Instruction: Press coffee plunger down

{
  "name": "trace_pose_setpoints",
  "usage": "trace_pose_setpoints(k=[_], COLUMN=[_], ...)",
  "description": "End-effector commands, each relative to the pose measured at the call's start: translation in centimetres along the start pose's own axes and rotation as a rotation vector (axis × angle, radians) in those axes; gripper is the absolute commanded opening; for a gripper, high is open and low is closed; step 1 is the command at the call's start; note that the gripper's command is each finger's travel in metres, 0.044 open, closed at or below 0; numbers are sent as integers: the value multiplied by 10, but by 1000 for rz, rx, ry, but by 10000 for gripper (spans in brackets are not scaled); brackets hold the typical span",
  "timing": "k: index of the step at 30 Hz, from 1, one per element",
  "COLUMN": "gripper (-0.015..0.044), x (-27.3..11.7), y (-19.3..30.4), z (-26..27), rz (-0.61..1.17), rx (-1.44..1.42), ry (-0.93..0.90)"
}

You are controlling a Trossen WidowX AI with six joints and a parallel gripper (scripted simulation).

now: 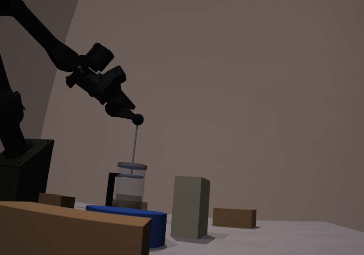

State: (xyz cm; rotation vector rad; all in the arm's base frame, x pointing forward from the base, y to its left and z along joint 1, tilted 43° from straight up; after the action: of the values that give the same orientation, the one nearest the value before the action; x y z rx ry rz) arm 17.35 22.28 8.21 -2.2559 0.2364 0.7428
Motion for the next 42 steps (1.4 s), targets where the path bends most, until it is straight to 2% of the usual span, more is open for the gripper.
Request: trace_pose_setpoints(k=[1, 10, 22, 42], gripper=[440, 440, 130, 130], x=[9, 19, 19, 28], y=[3, 4, 4, 13], z=[1, 0, 0, 1], rz=[7, 5, 5, 6], rx=[-12, -13, -13, -12], ry=[-3, -1, -1, -2])
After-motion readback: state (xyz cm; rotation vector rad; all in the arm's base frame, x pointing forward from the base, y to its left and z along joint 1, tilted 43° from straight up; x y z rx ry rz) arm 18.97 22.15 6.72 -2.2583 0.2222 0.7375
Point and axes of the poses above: the point midway between the two fingers, 35 mm back from their tips, its own x axis out along the fingers, its own z axis across the jaws, y = z × x, the point moved 6 cm from there along -x, back along the fingers, and after that the axes turned 6 degrees about x, right-handed, at the moved point
